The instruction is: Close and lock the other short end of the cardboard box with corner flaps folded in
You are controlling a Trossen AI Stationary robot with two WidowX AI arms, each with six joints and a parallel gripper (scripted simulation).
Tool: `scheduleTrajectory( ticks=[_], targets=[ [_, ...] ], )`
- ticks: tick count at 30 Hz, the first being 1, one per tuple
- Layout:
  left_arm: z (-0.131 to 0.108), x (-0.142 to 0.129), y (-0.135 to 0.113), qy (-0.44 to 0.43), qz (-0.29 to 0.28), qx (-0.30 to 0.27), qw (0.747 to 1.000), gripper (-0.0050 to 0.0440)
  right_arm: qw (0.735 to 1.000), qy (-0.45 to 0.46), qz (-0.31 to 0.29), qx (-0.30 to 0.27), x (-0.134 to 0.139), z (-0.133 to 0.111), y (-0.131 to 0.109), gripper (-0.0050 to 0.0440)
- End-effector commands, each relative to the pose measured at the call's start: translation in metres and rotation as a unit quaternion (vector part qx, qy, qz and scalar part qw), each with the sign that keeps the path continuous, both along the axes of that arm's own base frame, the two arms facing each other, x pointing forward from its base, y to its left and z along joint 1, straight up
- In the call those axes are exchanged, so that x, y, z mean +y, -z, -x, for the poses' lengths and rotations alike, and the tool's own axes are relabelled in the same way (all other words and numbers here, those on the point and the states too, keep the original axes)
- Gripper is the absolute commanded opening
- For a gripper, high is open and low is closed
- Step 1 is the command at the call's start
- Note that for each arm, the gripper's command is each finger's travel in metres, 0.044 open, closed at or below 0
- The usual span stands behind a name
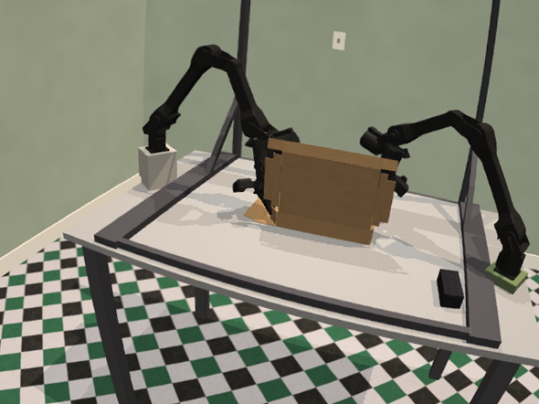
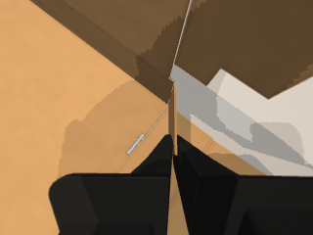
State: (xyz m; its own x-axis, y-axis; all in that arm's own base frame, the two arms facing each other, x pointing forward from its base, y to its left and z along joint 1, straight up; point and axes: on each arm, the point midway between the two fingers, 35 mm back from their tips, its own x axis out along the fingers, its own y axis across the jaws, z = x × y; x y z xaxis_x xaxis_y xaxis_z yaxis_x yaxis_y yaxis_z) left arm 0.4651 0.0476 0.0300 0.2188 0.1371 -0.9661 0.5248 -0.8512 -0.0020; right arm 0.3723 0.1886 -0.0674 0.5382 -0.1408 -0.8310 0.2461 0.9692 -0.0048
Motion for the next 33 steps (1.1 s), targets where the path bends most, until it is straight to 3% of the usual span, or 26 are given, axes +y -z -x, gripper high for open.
scheduleTrajectory(
  ticks=[1, 5, 16, 21, 33],
  targets=[
    [-0.0053, 0.0, -0.0132, 0.003, -0.001, -0.018, 1.0, 0.0, 1.0, 0.006, -0.012, -0.012, 0.0074, -0.0083, -0.0104, 0.0],
    [-0.0053, 0.0, -0.0132, 0.003, -0.001, -0.018, 1.0, 0.0, 0.998, 0.059, -0.018, 0.001, 0.0103, -0.0103, -0.0114, 0.0],
    [-0.0053, 0.0, -0.0132, 0.003, -0.001, -0.018, 1.0, 0.0, 0.998, 0.062, -0.018, 0.002, 0.0121, -0.0119, -0.013, 0.0],
    [-0.0053, 0.0, -0.0132, 0.003, -0.001, -0.018, 1.0, 0.0, 0.993, 0.119, -0.025, 0.015, 0.0148, -0.0142, -0.0139, 0.0],
    [-0.0053, 0.0, -0.0132, 0.003, -0.001, -0.018, 1.0, 0.0, 0.992, 0.12, -0.025, 0.015, 0.0163, -0.0161, -0.0153, 0.0]
  ],
)
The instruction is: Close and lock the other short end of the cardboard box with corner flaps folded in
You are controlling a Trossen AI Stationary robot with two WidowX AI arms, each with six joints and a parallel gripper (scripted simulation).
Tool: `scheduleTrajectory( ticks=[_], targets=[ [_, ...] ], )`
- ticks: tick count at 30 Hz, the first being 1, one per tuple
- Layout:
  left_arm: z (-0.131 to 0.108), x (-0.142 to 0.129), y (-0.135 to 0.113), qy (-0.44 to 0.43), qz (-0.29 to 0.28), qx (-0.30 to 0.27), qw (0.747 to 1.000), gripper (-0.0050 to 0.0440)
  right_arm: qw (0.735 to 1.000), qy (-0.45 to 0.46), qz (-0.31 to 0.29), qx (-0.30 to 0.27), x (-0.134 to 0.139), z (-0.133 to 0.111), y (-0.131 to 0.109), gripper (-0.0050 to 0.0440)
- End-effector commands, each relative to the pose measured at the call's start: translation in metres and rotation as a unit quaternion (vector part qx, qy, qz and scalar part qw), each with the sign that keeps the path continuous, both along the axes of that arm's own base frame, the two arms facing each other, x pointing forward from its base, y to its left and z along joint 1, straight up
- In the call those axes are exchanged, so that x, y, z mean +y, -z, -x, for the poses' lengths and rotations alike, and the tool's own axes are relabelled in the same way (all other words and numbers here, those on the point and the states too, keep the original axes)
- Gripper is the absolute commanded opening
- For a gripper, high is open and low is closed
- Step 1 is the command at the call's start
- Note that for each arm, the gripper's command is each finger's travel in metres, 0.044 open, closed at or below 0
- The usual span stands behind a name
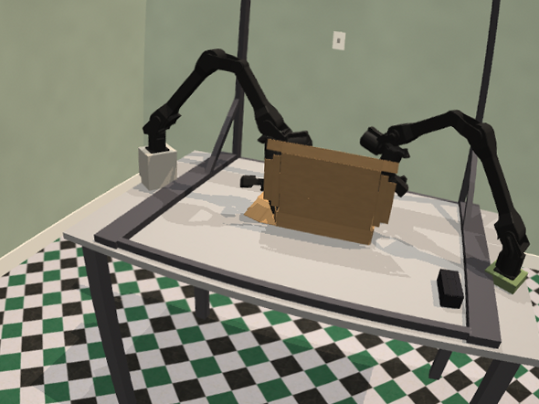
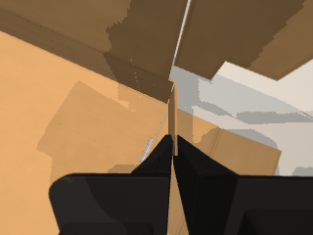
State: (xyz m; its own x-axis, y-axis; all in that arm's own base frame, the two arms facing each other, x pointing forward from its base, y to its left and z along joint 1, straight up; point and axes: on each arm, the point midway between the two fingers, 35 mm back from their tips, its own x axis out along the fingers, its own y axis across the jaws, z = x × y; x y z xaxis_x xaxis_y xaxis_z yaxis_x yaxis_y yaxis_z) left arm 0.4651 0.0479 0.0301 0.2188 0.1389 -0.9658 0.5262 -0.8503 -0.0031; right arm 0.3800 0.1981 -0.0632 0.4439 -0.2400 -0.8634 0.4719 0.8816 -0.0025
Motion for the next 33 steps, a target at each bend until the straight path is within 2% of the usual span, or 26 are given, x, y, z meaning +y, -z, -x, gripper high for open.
scheduleTrajectory(
  ticks=[1, 5, 17, 22, 33],
  targets=[
    [-0.0053, -0.0003, -0.0131, 0.004, 0.0, -0.018, 1.0, 0.0, 1.0, 0.005, -0.013, -0.013, 0.007, -0.0087, -0.0111, 0.0],
    [-0.0053, -0.0003, -0.0131, 0.004, 0.0, -0.018, 1.0, 0.0, 0.998, 0.057, -0.02, -0.002, 0.009, -0.0114, -0.0123, 0.0],
    [-0.0053, -0.0003, -0.0131, 0.004, 0.0, -0.018, 1.0, 0.0, 0.998, 0.059, -0.021, -0.002, 0.0104, -0.0136, -0.0139, 0.0],
    [-0.0053, -0.0003, -0.0131, 0.004, 0.0, -0.018, 1.0, 0.0, 0.993, 0.116, -0.031, 0.01, 0.0122, -0.0164, -0.0149, 0.0],
    [-0.0053, -0.0002, -0.0131, 0.003, 0.0, -0.018, 1.0, 0.0, 0.992, 0.119, -0.031, 0.01, 0.0134, -0.0184, -0.016, 0.0]
  ],
)
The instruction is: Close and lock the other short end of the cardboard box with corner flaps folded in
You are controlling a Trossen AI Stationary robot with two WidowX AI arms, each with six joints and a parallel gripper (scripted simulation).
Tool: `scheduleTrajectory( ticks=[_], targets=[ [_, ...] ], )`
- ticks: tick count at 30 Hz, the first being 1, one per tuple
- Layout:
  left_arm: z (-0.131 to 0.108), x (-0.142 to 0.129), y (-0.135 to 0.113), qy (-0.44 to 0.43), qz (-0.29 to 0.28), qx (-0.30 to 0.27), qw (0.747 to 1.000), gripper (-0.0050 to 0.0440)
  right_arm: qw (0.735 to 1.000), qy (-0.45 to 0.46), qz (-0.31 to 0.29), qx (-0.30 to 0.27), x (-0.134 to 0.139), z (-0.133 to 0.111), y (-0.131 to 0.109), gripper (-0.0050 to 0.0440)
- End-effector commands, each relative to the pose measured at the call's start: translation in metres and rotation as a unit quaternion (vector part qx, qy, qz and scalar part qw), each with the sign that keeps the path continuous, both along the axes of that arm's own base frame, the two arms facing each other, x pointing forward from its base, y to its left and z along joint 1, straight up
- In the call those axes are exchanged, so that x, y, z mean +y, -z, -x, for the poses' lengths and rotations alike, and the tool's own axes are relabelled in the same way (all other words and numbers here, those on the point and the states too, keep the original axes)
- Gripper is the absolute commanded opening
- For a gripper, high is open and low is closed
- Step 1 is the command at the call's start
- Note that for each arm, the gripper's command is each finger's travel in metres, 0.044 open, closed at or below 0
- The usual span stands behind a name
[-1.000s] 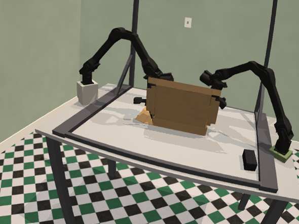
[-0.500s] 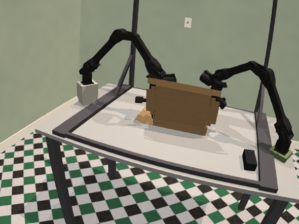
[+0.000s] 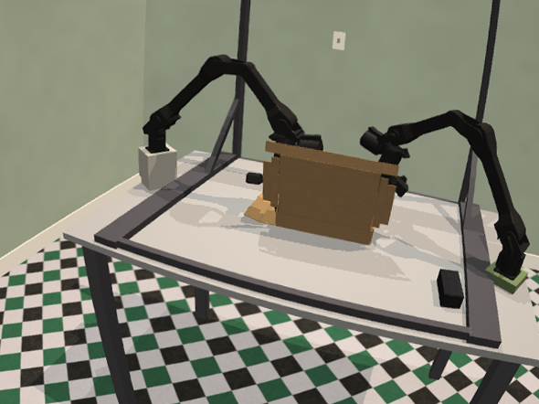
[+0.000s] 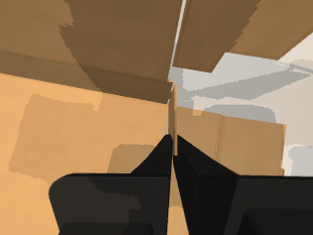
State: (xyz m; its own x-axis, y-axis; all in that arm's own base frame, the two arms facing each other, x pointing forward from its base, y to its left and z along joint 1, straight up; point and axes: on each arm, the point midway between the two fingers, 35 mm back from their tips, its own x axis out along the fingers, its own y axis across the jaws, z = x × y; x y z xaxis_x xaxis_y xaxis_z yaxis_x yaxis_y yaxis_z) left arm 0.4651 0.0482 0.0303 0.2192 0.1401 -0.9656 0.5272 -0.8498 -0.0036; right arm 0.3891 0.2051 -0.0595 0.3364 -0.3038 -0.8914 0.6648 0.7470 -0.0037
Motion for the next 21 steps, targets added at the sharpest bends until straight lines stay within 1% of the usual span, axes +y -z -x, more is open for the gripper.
scheduleTrajectory(
  ticks=[1, 6, 10, 16, 21],
  targets=[
    [-0.0052, -0.0005, -0.0129, 0.004, 0.0, -0.018, 1.0, 0.0, 1.0, 0.001, -0.013, -0.016, 0.0063, -0.0093, -0.012, 0.0],
    [-0.0052, -0.0005, -0.0129, 0.004, 0.0, -0.018, 1.0, 0.0, 0.998, 0.058, -0.024, -0.005, 0.0077, -0.0121, -0.0128, 0.0],
    [-0.0052, -0.0005, -0.0129, 0.004, 0.0, -0.018, 1.0, 0.0, 0.998, 0.06, -0.024, -0.005, 0.0078, -0.0127, -0.0131, 0.0],
    [-0.0052, -0.0005, -0.0129, 0.004, 0.0, -0.018, 1.0, 0.0, 0.998, 0.06, -0.024, -0.005, 0.0077, -0.0127, -0.0131, 0.0141],
    [-0.0052, -0.0005, -0.0129, 0.004, 0.0, -0.018, 1.0, 0.0, 0.998, 0.06, -0.024, -0.005, 0.0077, -0.0127, -0.0131, 0.0147]
  ],
)
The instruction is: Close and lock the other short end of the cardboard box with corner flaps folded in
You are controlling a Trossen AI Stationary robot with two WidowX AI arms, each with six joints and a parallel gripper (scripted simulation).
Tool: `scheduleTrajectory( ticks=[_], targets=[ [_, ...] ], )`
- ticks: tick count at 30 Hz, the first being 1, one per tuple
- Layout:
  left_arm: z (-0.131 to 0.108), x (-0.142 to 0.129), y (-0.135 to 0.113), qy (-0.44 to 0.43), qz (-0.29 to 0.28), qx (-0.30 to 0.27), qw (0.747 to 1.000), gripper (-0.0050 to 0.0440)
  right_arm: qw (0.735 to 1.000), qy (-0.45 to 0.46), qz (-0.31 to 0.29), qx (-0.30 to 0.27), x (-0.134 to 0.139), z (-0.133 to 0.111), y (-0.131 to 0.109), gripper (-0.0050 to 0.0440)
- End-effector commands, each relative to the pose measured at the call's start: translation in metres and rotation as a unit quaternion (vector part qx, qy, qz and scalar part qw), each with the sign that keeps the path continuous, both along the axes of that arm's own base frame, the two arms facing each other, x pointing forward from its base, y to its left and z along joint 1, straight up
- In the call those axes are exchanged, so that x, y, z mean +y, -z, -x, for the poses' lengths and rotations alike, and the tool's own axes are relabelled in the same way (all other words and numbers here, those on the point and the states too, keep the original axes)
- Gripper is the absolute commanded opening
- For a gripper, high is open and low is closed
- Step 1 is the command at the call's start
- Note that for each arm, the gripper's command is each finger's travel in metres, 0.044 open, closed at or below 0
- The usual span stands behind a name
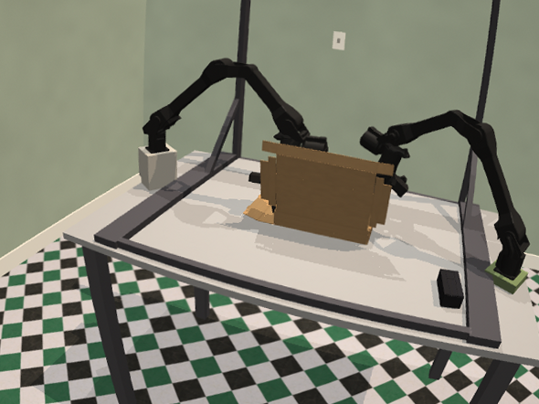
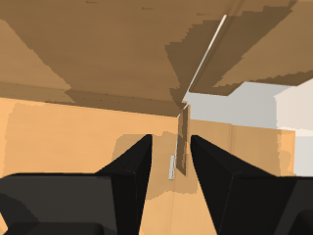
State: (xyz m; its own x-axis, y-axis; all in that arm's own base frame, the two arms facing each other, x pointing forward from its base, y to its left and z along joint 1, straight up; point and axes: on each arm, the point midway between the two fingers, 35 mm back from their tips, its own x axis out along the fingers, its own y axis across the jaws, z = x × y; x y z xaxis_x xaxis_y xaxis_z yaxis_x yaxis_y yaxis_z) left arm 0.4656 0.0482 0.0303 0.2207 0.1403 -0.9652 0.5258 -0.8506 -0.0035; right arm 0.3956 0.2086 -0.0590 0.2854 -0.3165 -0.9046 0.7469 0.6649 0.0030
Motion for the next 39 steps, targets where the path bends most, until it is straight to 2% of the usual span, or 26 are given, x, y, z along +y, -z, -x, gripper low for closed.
scheduleTrajectory(
  ticks=[1, 12, 28, 39],
  targets=[
    [-0.005, 0.0, -0.013, 0.003, 0.001, -0.017, 1.0, 0.0, 1.0, 0.002, -0.01, -0.014, 0.004, -0.006, -0.013, 0.0147],
    [-0.005, -0.001, -0.013, 0.003, 0.0, -0.017, 1.0, 0.0, 1.0, 0.002, -0.01, -0.014, 0.004, -0.006, -0.013, 0.0147],
    [-0.005, -0.001, -0.013, 0.003, 0.0, -0.017, 1.0, 0.0, 0.999, 0.028, -0.013, -0.012, 0.017, 0.004, -0.048, 0.0147],
    [-0.005, -0.001, -0.013, 0.003, 0.0, -0.017, 1.0, 0.0, 0.999, 0.029, -0.013, -0.012, 0.017, 0.005, -0.049, 0.0147]
  ],
)
